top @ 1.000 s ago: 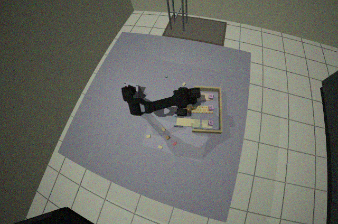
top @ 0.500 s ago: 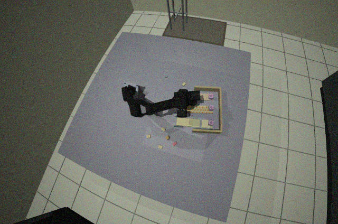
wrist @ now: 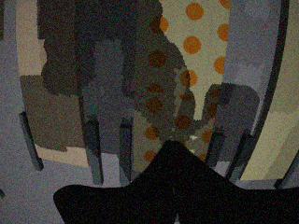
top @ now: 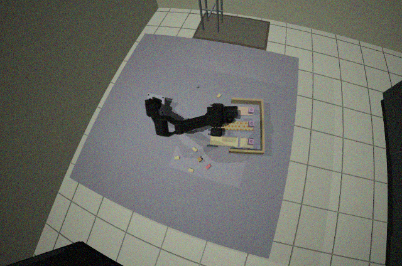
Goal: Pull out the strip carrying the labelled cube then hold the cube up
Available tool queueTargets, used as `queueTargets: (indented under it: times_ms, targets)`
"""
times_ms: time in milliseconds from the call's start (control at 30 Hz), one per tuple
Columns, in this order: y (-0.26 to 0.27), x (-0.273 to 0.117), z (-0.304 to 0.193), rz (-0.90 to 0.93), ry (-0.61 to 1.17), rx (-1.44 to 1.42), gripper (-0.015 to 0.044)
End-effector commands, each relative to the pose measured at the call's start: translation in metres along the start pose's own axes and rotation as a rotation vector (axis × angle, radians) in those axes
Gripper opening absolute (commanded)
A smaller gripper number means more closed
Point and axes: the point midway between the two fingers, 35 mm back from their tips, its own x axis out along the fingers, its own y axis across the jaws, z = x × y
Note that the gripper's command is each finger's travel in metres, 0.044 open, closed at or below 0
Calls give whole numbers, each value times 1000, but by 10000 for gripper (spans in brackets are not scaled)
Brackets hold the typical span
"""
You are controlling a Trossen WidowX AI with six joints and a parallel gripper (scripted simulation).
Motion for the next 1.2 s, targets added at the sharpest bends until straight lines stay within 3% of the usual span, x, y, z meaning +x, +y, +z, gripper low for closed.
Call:
queueTargets:
  times_ms: [0, 1167]
  targets:
    - [0, 0, 0, -5, -3, -7, 0]
    - [0, 3, 2, -5, -3, -7, 0]
